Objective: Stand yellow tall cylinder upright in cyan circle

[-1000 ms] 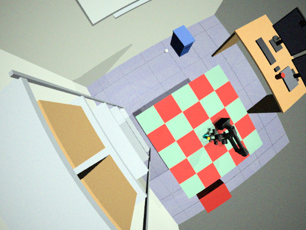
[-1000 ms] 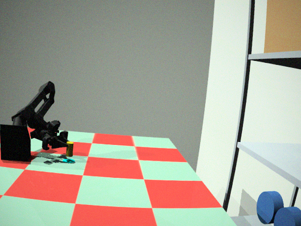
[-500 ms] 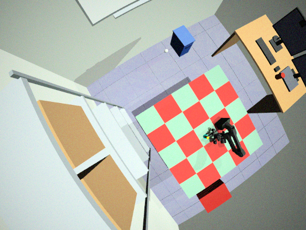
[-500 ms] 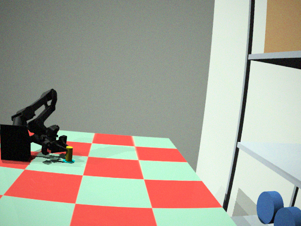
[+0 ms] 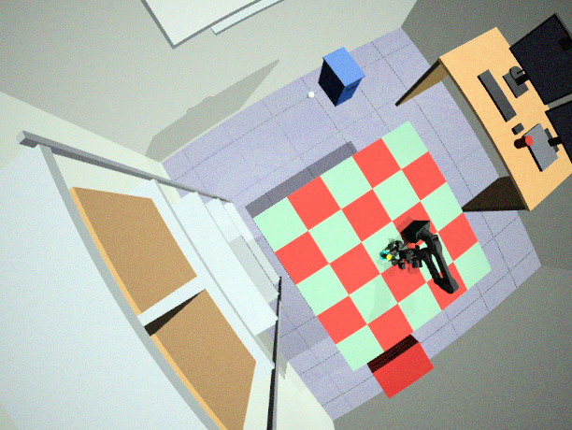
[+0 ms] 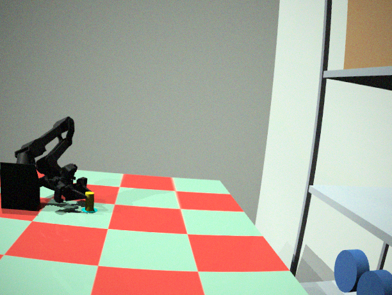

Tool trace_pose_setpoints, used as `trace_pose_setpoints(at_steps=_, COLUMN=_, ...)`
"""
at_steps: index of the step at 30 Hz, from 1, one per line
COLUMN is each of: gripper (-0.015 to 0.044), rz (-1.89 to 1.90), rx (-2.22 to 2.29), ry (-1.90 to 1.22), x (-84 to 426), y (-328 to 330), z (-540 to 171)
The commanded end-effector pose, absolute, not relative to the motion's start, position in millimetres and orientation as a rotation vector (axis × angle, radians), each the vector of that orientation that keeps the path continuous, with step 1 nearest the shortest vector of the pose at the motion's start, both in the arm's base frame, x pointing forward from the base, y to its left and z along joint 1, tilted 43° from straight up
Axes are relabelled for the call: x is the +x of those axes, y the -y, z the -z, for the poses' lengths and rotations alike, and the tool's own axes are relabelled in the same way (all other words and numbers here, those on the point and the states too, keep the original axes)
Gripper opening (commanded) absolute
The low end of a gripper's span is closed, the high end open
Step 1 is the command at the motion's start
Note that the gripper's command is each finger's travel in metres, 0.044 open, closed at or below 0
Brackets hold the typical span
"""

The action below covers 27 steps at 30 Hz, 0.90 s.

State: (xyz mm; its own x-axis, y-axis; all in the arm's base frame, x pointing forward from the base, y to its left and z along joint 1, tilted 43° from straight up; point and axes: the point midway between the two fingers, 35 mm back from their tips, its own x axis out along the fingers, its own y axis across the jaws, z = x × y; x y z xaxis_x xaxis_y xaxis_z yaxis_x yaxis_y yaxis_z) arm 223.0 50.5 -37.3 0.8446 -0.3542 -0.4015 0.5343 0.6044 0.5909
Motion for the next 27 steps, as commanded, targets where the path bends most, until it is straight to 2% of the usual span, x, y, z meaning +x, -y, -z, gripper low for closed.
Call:
trace_pose_setpoints(at_steps=1, gripper=0.0315, rz=0.524, rx=0.764, ry=-0.25, x=223, y=-50, z=37)
trace_pose_setpoints(at_steps=4, gripper=0.0394, rz=0.524, rx=0.764, ry=-0.25, x=223, y=-50, z=37)
trace_pose_setpoints(at_steps=5, gripper=0.04, rz=0.524, rx=0.764, ry=-0.25, x=223, y=-50, z=37)
trace_pose_setpoints(at_steps=27, gripper=0.04, rz=0.566, rx=0.73, ry=-0.277, x=231, y=-31, z=4)
